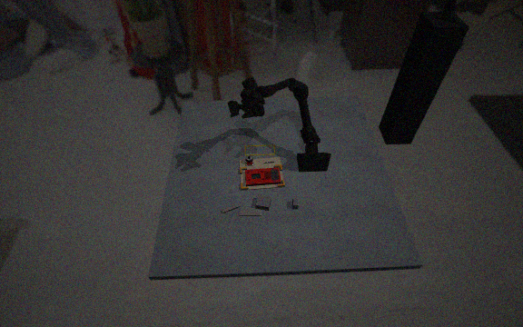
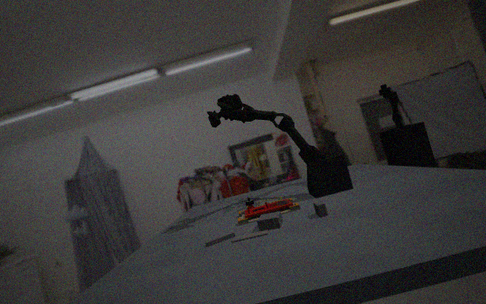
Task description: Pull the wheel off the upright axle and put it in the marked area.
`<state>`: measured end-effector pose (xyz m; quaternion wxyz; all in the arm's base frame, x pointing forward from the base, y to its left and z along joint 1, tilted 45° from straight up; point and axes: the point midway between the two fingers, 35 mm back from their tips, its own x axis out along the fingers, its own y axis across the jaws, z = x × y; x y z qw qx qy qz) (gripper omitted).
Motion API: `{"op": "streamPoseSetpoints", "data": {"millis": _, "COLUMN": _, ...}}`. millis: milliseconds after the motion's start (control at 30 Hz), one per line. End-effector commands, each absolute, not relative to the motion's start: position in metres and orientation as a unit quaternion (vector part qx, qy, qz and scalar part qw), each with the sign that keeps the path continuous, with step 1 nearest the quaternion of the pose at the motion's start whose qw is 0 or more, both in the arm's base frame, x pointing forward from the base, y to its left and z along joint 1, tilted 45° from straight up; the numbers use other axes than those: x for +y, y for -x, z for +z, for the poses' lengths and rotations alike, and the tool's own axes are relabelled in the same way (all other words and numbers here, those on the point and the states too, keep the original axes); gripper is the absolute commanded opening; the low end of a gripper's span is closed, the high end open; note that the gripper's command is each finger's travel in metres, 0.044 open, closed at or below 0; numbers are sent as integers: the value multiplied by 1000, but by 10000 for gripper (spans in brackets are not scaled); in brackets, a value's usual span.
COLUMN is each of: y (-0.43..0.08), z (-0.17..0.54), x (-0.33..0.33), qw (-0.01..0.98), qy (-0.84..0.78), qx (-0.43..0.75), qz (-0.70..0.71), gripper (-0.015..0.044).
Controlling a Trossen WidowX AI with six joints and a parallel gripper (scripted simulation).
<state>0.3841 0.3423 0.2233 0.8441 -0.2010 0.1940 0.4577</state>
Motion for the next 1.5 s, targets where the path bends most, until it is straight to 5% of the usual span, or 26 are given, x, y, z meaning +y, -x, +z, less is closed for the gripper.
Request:
{"op": "streamPoseSetpoints", "data": {"millis": 0, "y": -409, "z": 165, "x": 293, "qw": 874, "qy": 86, "qx": 373, "qz": 299, "gripper": 300}}
{"op": "streamPoseSetpoints", "data": {"millis": 533, "y": -408, "z": 76, "x": 162, "qw": 814, "qy": -158, "qx": 526, "qz": -189, "gripper": 300}}
{"op": "streamPoseSetpoints", "data": {"millis": 1100, "y": -370, "z": 54, "x": 35, "qw": 673, "qy": -273, "qx": 299, "qz": -619, "gripper": 300}}
{"op": "streamPoseSetpoints", "data": {"millis": 1467, "y": -367, "z": 56, "x": 25, "qw": 663, "qy": -276, "qx": 267, "qz": -642, "gripper": 300}}
